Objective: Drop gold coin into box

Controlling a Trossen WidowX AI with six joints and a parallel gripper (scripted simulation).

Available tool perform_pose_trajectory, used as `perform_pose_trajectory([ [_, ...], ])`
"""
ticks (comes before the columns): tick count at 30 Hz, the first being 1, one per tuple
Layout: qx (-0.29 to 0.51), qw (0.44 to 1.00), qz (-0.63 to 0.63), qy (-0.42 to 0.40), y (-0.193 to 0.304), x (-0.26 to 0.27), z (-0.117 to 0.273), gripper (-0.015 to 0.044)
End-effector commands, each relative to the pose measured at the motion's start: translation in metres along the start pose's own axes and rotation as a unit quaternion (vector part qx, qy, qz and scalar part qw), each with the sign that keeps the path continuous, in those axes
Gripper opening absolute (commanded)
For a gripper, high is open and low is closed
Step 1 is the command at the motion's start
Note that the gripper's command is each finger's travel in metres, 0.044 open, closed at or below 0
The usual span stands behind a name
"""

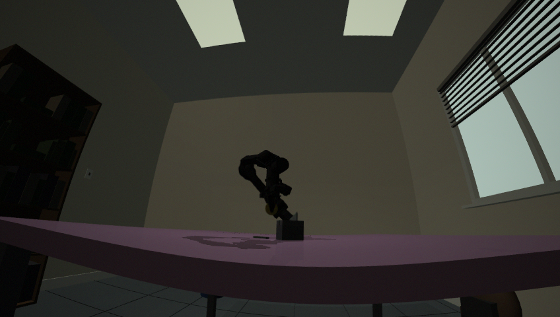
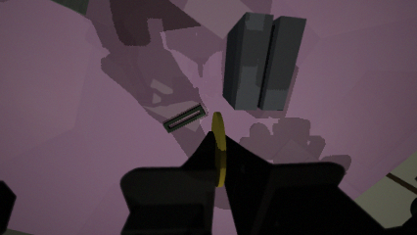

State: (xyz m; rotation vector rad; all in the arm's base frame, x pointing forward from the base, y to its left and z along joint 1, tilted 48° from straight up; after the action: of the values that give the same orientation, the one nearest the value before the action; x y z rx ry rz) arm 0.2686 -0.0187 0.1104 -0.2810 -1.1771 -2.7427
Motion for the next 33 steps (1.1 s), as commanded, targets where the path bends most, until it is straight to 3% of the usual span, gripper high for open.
perform_pose_trajectory([
  [1, -0.003, 1.0, -0.004, 0.001, -0.009, -0.009, 0.001, 0.0],
  [33, 0.001, 1.0, 0.0, -0.003, -0.066, -0.044, -0.002, 0.0],
])
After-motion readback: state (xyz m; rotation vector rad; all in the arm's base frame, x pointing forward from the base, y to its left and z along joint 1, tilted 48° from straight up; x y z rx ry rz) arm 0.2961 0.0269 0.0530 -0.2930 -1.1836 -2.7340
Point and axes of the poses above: the point midway between the two fingers, 35 mm back from their tips, its own z axis back along the fingers, its own x axis across the jaws, y = z × x, the point moved 4 cm from there along z, back along the fingers, and after that the axes turned 10 degrees about -z, right-handed, at the moved point
